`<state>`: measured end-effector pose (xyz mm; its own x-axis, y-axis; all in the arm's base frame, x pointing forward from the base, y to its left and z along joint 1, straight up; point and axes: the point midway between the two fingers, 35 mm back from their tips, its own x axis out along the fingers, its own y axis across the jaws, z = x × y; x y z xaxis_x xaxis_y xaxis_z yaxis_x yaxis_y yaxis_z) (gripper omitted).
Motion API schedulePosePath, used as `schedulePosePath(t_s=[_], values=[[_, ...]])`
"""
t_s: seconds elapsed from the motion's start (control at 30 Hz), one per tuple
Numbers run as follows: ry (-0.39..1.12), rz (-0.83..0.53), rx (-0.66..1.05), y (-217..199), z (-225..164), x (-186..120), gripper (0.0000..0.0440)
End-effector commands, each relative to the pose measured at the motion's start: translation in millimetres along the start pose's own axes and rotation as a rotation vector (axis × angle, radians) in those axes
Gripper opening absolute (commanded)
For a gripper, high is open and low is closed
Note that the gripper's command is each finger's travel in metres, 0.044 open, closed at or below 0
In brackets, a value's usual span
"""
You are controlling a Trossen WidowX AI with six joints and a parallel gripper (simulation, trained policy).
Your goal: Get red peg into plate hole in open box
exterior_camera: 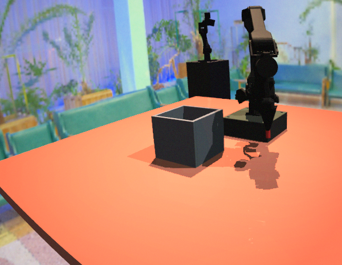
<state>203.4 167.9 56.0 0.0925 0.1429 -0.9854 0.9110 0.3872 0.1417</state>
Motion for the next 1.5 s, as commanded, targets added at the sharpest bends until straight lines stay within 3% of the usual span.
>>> schedulePosePath(t_s=[0.0, 0.67, 1.47], values=[[0.010, 0.044, -0.004, 10, 1, -16, 0.0000], [-0.083, 0.194, 0.019, 44, 57, -100, 0.0000], [-0.189, 0.120, 0.115, 34, 142, -115, 0.0000]])
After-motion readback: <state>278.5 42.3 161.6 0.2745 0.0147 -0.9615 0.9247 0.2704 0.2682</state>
